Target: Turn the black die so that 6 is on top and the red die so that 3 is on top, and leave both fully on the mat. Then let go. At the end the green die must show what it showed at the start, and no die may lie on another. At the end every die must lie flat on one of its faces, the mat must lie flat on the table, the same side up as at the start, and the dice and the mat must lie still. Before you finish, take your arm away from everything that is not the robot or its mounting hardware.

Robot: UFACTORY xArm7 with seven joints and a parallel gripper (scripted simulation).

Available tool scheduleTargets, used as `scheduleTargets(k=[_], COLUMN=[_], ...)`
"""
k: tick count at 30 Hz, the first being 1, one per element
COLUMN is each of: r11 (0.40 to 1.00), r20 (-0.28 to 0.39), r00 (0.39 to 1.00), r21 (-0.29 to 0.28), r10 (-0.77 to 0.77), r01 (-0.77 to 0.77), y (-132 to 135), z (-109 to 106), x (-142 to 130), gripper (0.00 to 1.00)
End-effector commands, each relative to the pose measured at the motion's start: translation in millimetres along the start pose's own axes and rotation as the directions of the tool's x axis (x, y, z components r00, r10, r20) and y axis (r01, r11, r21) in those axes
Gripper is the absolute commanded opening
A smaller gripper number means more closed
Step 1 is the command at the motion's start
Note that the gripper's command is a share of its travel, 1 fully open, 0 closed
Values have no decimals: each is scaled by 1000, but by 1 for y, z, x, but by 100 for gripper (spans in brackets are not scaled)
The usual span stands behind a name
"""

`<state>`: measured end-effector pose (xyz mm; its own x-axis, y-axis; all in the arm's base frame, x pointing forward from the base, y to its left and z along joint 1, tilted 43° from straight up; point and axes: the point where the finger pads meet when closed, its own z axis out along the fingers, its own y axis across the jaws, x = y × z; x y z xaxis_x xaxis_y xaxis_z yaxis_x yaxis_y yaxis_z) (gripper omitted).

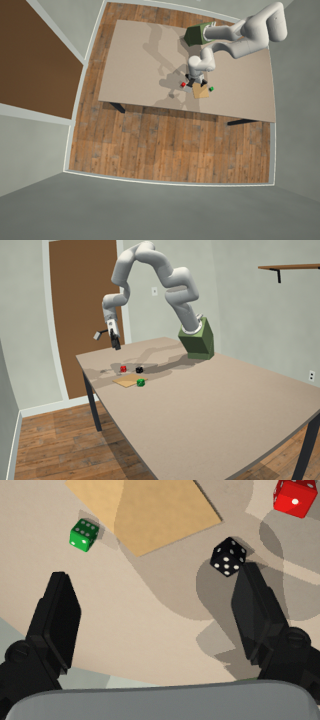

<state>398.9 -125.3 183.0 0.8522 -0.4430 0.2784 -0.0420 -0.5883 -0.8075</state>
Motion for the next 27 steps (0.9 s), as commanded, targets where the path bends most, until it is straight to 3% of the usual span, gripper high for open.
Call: scheduleTargets(k=[1,2,5,6,10,11,27], r11=[998,985,985,966,963,939,917], r20=[-22,-67,-67,-109,-115,-159,-197], r00=[999,990,990,977,975,958,942], r21=[-43,-115,-115,-166,-171,-214,-245], r10=[41,123,123,181,188,237,272], r01=[-42,-130,-130,-198,-206,-268,-316], y=[10,29,29,43,45,59,69], z=[2,-2,-2,-6,-6,-11,-16], x=[5,9,9,12,12,15,16], gripper=[100,100,100,100,100,100,100])
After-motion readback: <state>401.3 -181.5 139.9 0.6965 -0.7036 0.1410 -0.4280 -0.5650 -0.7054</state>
